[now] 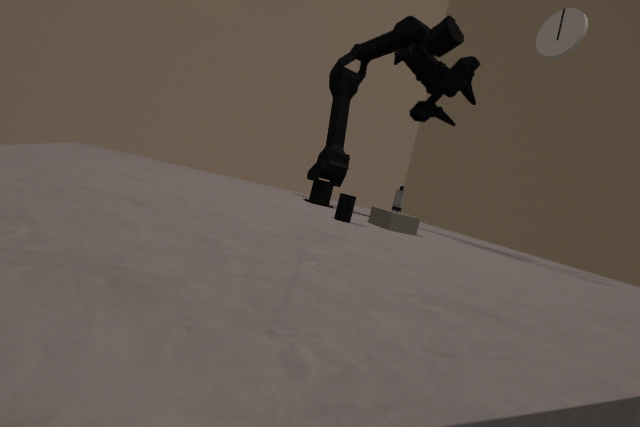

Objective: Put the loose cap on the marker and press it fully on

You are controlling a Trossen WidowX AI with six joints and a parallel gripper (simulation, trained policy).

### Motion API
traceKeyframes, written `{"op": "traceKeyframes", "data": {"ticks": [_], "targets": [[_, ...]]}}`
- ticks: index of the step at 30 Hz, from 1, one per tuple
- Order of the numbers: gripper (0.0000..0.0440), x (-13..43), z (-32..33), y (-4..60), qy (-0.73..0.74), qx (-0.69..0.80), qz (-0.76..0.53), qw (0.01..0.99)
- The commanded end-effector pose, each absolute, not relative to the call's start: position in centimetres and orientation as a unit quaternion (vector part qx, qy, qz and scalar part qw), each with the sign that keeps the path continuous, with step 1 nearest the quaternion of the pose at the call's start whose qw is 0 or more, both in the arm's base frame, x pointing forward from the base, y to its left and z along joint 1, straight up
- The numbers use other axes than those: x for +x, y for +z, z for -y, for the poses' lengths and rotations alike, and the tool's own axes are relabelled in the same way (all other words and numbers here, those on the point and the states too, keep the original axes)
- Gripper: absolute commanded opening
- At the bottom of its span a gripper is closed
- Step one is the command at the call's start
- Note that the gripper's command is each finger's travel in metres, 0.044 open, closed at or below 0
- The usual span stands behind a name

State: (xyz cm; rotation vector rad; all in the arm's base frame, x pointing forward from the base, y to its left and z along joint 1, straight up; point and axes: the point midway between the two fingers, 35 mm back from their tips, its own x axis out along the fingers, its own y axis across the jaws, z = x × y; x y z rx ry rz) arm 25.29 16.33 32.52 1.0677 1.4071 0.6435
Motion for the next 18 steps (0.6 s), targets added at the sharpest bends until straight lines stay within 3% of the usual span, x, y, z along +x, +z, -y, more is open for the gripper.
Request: {"op": "traceKeyframes", "data": {"ticks": [1,18], "targets": [[0.0333,26.3,-15.2,31.7,0.255,0.462,-0.606,0.596],[0.0331,28.7,-10.9,29.7,0.189,0.467,-0.605,0.617]]}}
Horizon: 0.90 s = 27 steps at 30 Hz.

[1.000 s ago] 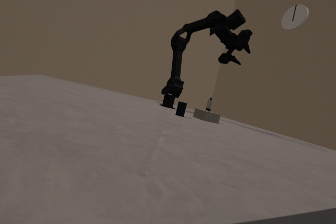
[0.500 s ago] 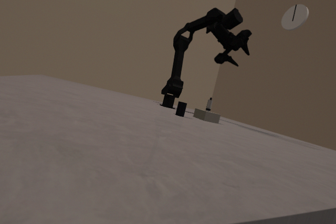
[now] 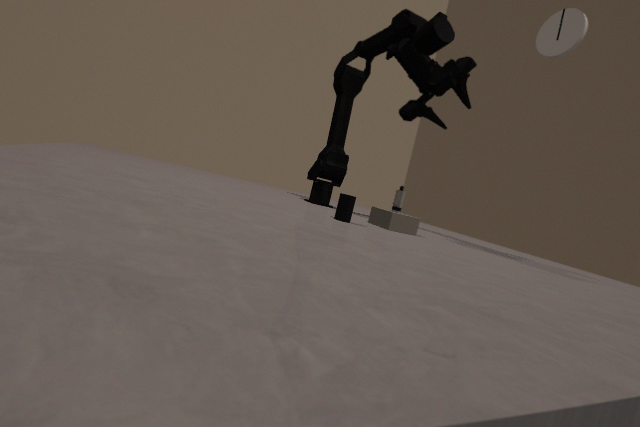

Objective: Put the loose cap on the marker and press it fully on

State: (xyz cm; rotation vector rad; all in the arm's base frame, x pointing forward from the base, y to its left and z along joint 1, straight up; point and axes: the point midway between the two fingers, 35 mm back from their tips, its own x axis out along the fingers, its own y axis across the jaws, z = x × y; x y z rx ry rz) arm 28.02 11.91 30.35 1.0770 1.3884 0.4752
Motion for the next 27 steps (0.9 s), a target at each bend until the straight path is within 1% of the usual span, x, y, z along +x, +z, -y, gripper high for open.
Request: {"op": "traceKeyframes", "data": {"ticks": [1,27], "targets": [[0.0331,28.8,-10.6,29.5,0.185,0.467,-0.605,0.618],[0.0328,31.4,-3.6,26.2,0.083,0.454,-0.612,0.642]]}}
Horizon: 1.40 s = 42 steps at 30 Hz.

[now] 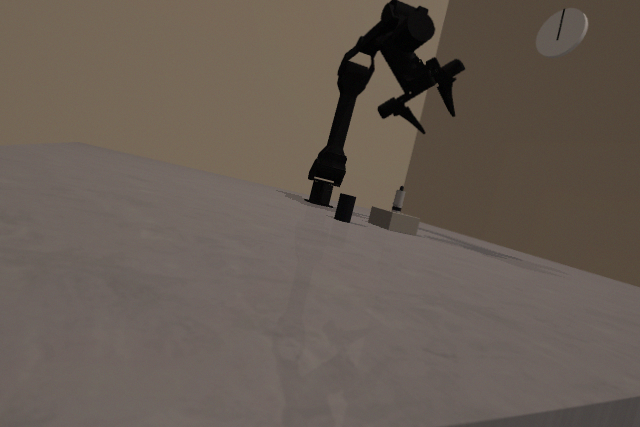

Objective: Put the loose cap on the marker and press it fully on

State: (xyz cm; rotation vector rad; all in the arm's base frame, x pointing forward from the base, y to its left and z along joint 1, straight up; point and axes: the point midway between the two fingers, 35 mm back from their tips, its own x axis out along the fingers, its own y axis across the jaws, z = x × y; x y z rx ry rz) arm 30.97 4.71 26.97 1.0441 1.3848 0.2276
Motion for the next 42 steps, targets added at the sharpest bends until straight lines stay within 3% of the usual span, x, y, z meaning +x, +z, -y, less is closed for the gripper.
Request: {"op": "traceKeyframes", "data": {"ticks": [1,42], "targets": [[0.0328,31.4,-3.3,26.1,0.079,0.453,-0.613,0.642],[0.0322,32.7,7.3,20.0,-0.071,0.384,-0.657,0.645]]}}
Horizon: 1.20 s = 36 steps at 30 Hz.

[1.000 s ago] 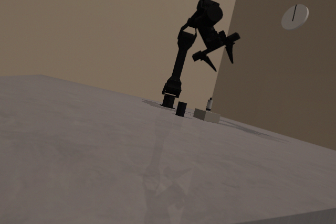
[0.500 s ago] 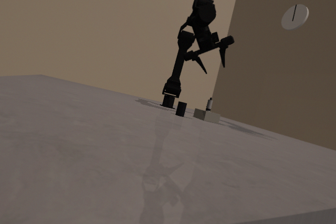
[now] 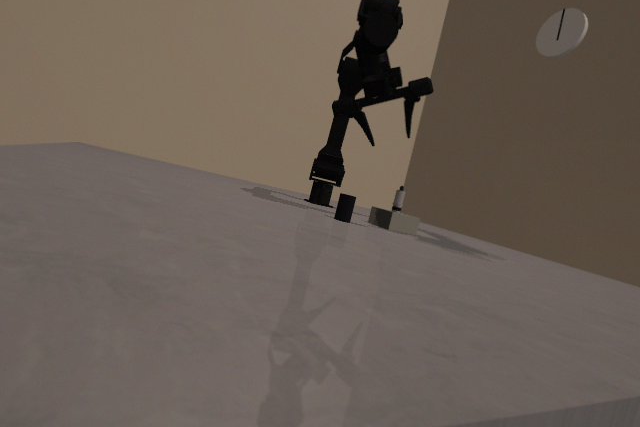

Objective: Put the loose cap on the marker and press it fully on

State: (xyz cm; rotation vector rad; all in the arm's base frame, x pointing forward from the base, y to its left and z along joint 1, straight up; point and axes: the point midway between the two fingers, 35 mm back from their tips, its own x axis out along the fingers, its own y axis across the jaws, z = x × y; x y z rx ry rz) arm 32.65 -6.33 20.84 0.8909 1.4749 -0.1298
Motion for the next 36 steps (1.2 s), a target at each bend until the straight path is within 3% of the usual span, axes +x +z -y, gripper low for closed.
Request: {"op": "traceKeyframes", "data": {"ticks": [1,36], "targets": [[0.0322,32.7,7.6,19.8,-0.074,0.381,-0.659,0.644],[0.0302,34.0,12.4,13.0,-0.144,0.265,-0.71,0.637]]}}
